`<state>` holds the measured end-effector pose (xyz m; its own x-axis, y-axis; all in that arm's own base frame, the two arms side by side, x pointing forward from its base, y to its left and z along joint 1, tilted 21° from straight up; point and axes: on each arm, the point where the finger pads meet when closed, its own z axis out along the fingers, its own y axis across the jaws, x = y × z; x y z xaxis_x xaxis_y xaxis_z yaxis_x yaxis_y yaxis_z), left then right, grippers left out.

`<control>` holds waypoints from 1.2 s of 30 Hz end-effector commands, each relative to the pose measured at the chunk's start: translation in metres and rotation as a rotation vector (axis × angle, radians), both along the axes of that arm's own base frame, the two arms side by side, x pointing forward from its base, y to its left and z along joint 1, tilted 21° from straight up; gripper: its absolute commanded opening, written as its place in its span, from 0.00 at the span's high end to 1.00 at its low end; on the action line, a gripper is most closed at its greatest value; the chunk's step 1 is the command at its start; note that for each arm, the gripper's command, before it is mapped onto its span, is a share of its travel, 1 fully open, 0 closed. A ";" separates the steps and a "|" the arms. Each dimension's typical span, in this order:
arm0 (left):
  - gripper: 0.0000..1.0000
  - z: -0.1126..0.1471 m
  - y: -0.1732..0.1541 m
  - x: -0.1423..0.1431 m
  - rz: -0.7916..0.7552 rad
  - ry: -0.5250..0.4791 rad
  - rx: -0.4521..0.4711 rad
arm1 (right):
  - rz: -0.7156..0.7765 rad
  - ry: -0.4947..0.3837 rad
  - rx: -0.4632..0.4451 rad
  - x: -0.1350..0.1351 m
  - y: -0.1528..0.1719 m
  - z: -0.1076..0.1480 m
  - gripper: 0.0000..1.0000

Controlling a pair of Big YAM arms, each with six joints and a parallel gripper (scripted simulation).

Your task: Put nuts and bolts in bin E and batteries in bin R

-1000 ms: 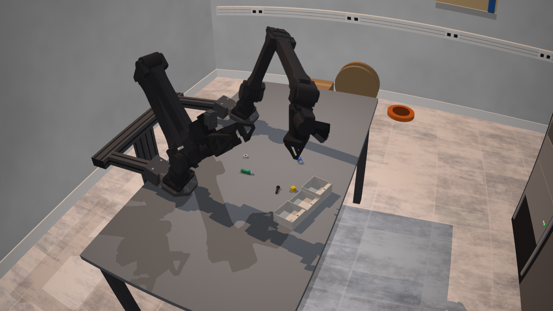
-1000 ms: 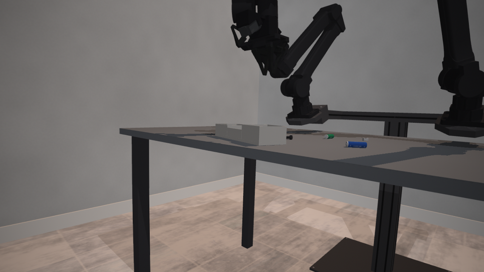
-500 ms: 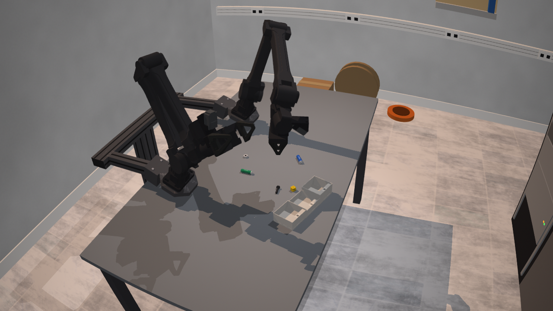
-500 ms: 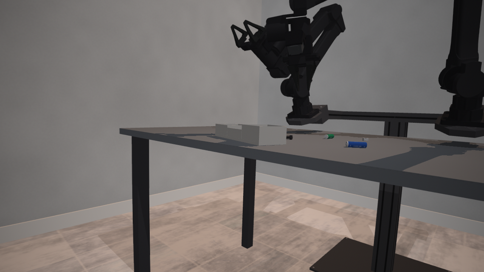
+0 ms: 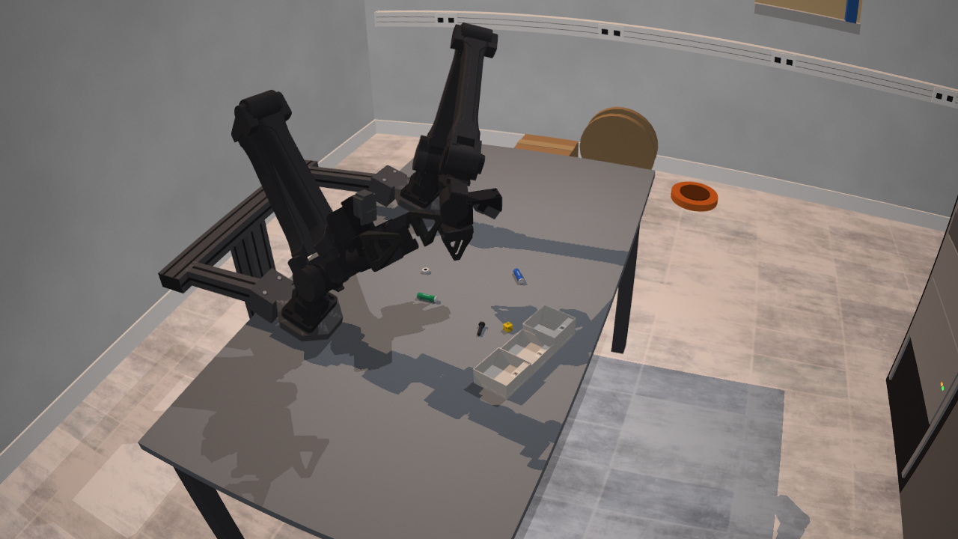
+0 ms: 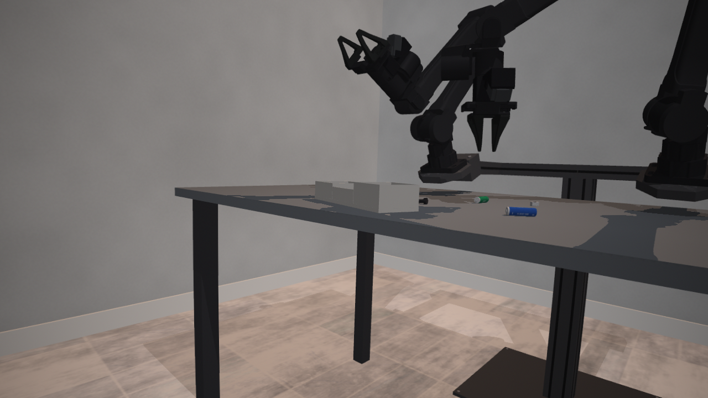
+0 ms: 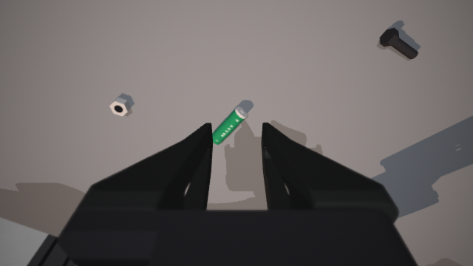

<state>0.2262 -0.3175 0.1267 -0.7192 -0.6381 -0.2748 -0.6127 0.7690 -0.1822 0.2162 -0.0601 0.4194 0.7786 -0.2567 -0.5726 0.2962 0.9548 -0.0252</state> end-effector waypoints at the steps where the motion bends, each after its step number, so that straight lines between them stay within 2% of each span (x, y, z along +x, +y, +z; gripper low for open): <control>1: 0.70 -0.006 0.003 -0.018 0.118 -0.044 -0.090 | -0.005 -0.020 -0.004 -0.006 -0.001 0.003 0.00; 3: 0.70 -0.006 0.003 -0.018 0.118 -0.044 -0.090 | -0.005 -0.020 -0.004 -0.006 -0.001 0.003 0.00; 18: 0.70 -0.079 0.063 -0.101 0.108 -0.037 -0.084 | -0.005 -0.020 -0.004 -0.006 -0.001 0.003 0.00; 20: 0.70 -0.079 0.063 -0.101 0.108 -0.037 -0.084 | -0.005 -0.020 -0.004 -0.006 -0.001 0.003 0.00; 21: 0.70 -0.070 0.044 -0.097 0.108 -0.041 -0.103 | -0.005 -0.020 -0.004 -0.006 -0.001 0.003 0.00; 22: 0.70 -0.070 0.043 -0.096 0.108 -0.041 -0.103 | -0.005 -0.020 -0.004 -0.006 -0.001 0.003 0.00; 26: 0.70 -0.070 0.049 -0.089 0.133 -0.039 -0.088 | -0.005 -0.020 -0.004 -0.006 -0.001 0.003 0.00; 36: 0.70 -0.076 0.056 -0.091 0.129 -0.037 -0.076 | -0.005 -0.020 -0.004 -0.006 -0.001 0.003 0.00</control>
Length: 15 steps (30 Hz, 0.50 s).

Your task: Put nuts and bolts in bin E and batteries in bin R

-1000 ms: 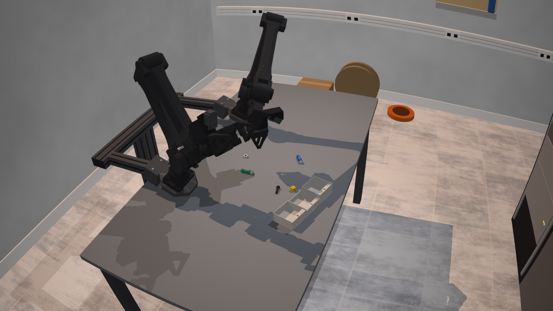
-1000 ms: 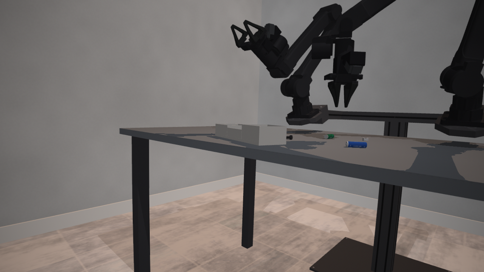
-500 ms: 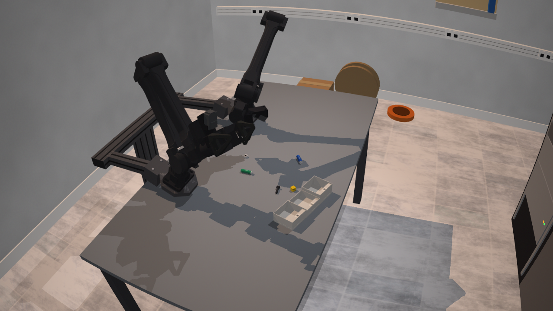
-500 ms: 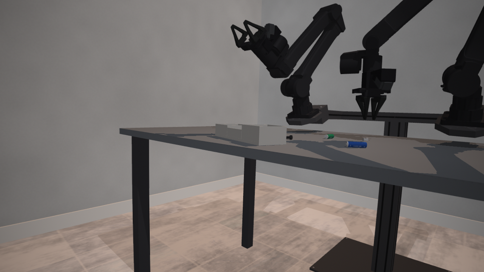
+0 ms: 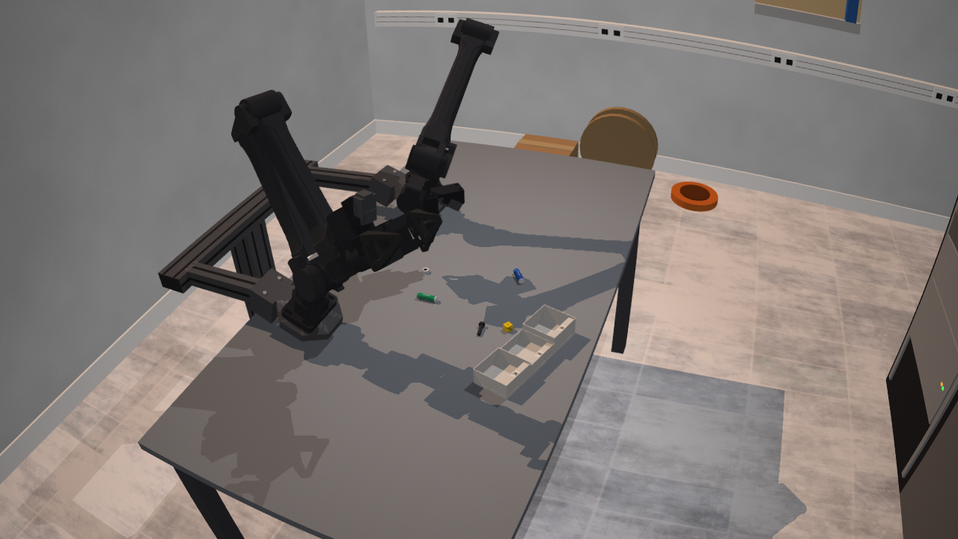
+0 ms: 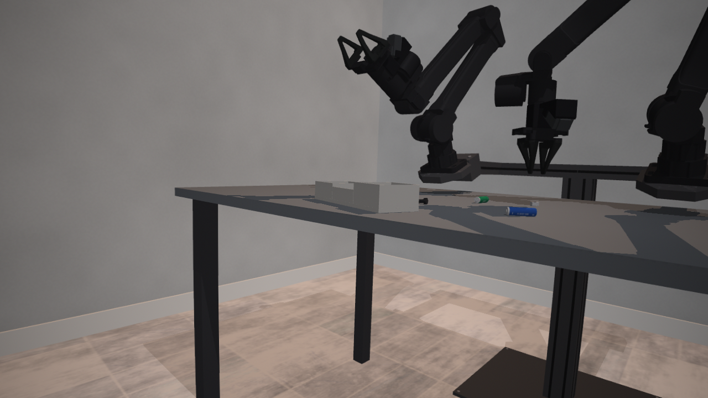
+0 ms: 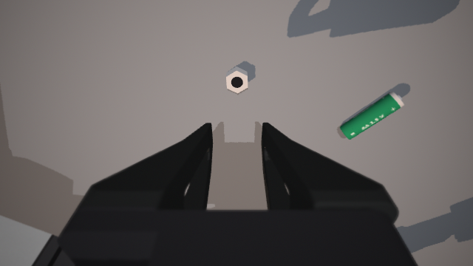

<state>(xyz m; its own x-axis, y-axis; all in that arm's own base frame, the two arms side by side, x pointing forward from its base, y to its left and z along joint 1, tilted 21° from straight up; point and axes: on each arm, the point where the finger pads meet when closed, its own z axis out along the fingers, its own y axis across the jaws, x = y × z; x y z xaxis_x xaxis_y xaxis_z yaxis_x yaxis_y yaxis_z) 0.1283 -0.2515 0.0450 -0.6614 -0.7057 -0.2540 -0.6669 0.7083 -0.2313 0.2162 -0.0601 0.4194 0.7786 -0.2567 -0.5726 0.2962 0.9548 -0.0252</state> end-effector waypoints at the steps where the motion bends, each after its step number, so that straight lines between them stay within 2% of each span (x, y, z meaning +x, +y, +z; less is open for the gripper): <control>1: 0.70 0.005 -0.010 0.007 0.050 -0.018 -0.025 | -0.005 -0.020 -0.004 -0.006 -0.001 0.003 0.00; 15: 0.70 0.001 -0.005 0.006 0.049 -0.015 -0.015 | -0.005 -0.020 -0.004 -0.006 -0.001 0.003 0.00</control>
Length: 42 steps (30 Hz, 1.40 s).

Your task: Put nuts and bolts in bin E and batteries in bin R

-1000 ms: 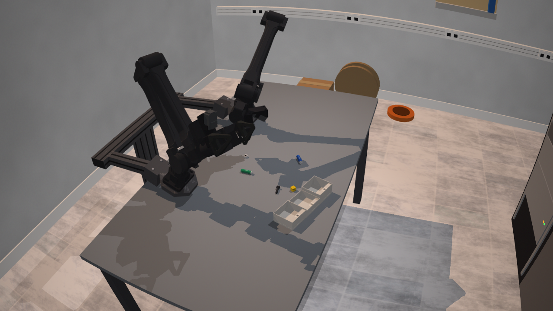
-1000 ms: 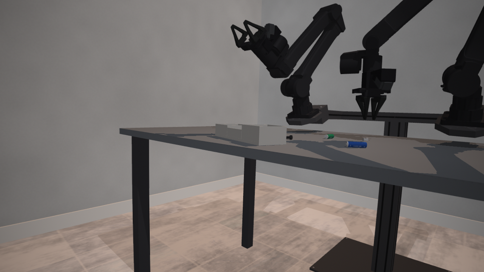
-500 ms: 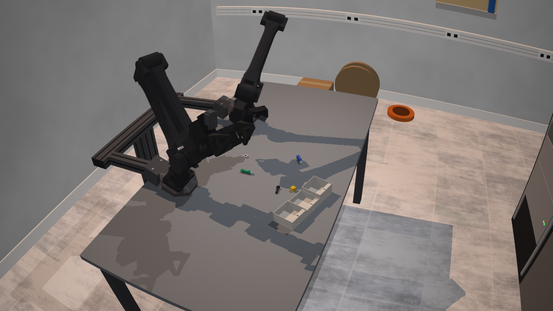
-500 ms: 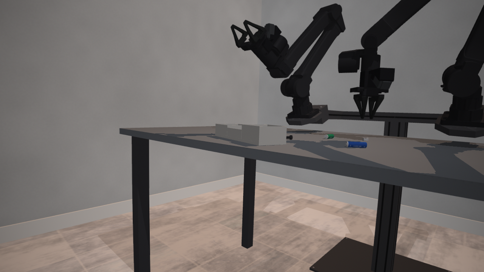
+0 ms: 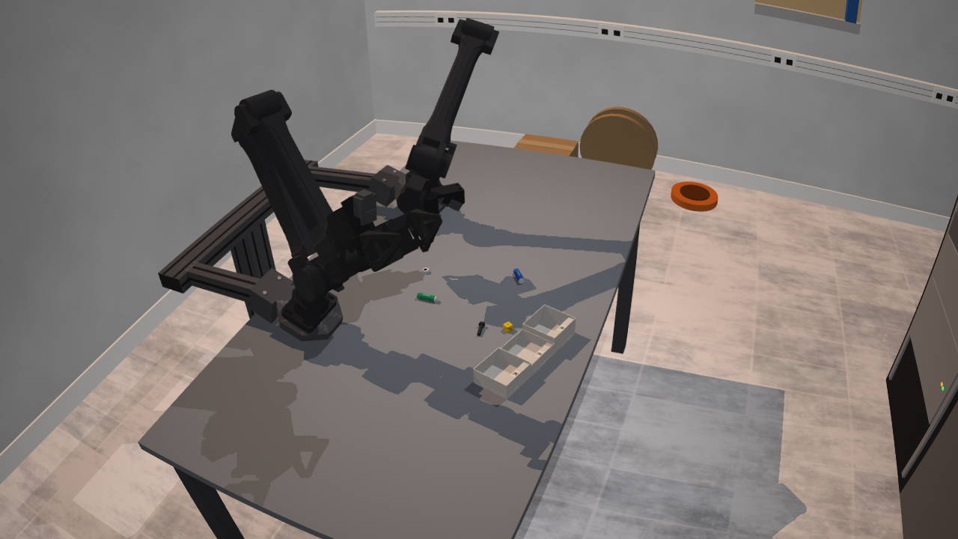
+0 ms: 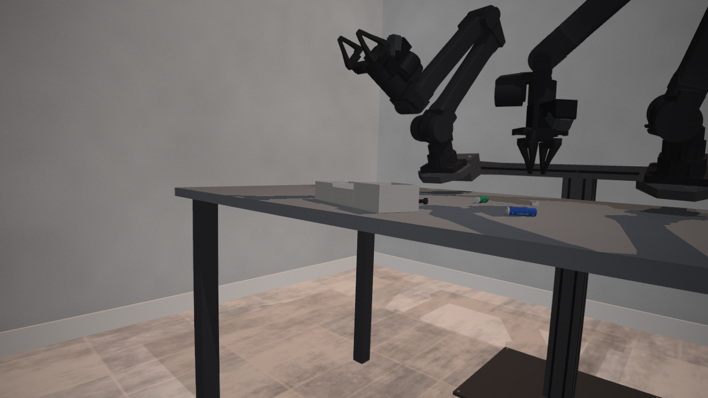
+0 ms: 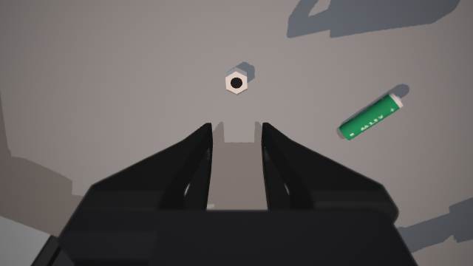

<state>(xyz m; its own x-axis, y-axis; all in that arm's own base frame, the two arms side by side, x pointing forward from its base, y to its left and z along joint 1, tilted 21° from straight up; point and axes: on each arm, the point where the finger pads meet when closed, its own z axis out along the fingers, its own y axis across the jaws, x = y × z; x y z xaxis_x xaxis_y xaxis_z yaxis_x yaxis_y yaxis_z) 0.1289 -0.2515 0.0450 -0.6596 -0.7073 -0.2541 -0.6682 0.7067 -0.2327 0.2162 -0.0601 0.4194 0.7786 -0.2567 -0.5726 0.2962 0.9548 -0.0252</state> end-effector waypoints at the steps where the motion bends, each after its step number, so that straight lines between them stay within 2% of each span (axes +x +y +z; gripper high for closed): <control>1: 0.70 0.001 -0.004 0.005 0.047 -0.014 -0.013 | -0.005 -0.020 -0.004 -0.006 -0.001 0.003 0.00; 8: 0.70 -0.002 -0.001 0.004 0.046 -0.012 -0.006 | -0.005 -0.020 -0.004 -0.006 -0.001 0.003 0.00; 18: 0.70 -0.042 0.004 0.017 0.043 -0.007 -0.002 | -0.005 -0.020 -0.004 -0.006 -0.001 0.003 0.00; 20: 0.70 -0.042 0.004 0.017 0.043 -0.007 -0.002 | -0.005 -0.020 -0.004 -0.006 -0.001 0.003 0.00; 21: 0.70 -0.040 -0.007 0.023 0.043 -0.013 -0.022 | -0.005 -0.020 -0.004 -0.006 -0.001 0.003 0.00; 24: 0.70 -0.057 0.003 0.023 0.043 -0.006 -0.002 | -0.005 -0.020 -0.004 -0.006 -0.001 0.003 0.00; 38: 0.70 -0.070 0.004 0.028 0.043 -0.006 -0.002 | -0.005 -0.020 -0.004 -0.006 -0.001 0.003 0.00; 39: 0.70 -0.061 -0.007 0.028 0.040 -0.015 -0.025 | -0.005 -0.020 -0.004 -0.006 -0.001 0.003 0.00; 42: 0.70 -0.061 -0.007 0.028 0.040 -0.015 -0.025 | -0.005 -0.020 -0.004 -0.006 -0.001 0.003 0.00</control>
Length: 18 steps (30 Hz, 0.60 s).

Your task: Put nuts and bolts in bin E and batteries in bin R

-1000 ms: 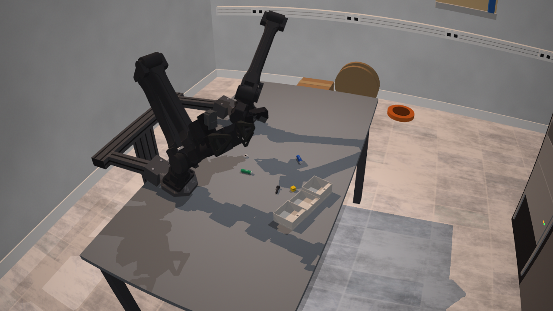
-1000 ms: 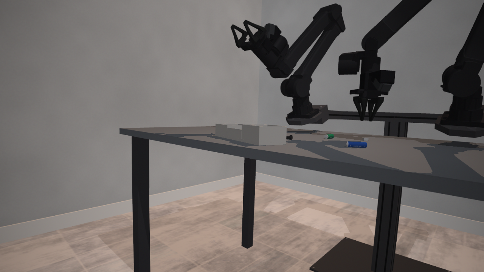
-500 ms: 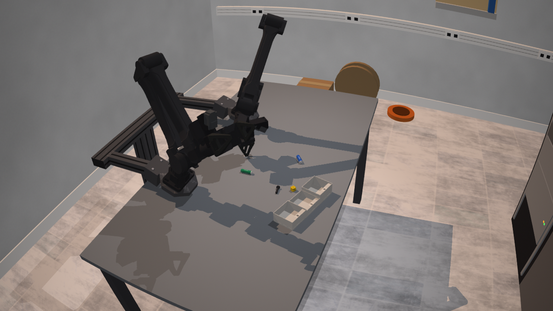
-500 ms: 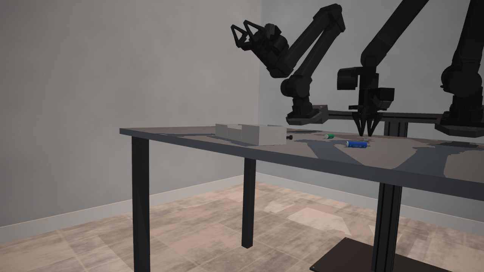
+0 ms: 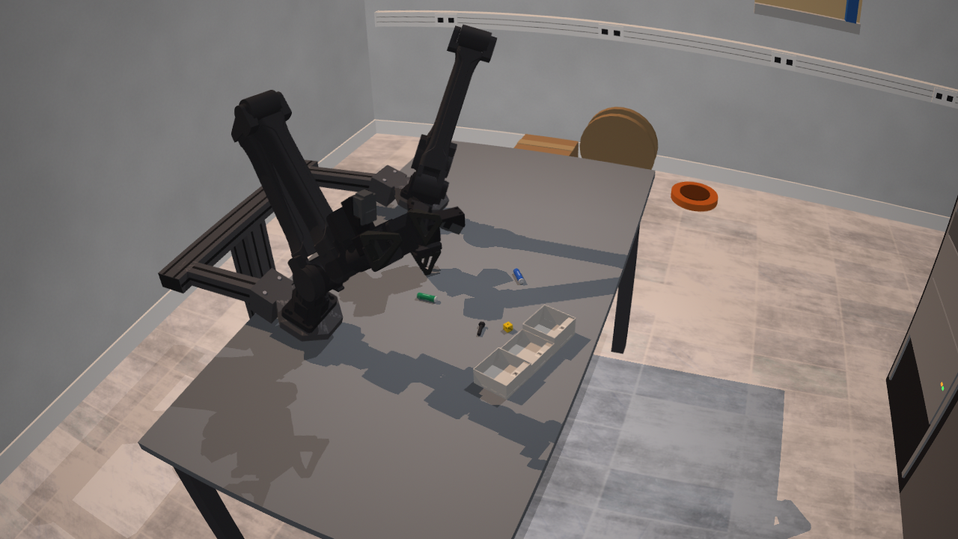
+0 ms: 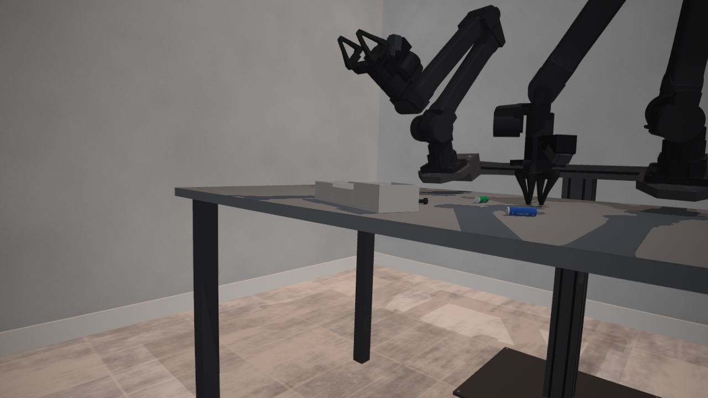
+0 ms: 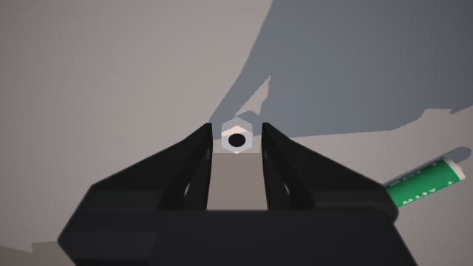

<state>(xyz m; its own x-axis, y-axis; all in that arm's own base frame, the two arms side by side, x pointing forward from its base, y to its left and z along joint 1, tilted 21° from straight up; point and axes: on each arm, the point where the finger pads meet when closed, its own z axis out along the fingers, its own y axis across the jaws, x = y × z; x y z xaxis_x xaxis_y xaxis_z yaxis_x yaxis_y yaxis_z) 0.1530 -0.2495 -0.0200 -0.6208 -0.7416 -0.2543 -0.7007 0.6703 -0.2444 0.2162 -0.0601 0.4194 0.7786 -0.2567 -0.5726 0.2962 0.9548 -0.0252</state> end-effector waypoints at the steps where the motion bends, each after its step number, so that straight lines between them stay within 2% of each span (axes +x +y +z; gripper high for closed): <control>1: 0.70 0.004 -0.009 0.004 -0.010 -0.006 -0.017 | -0.005 -0.020 -0.004 -0.006 -0.001 0.003 0.00; 4: 0.70 0.004 -0.009 0.004 -0.010 -0.006 -0.017 | -0.005 -0.020 -0.004 -0.006 -0.001 0.003 0.00; 5: 0.89 0.004 -0.009 0.004 -0.010 -0.006 -0.017 | -0.005 -0.020 -0.004 -0.006 -0.001 0.003 0.00; 18: 0.89 0.004 -0.009 0.003 -0.010 -0.006 -0.017 | -0.005 -0.020 -0.004 -0.006 -0.001 0.003 0.00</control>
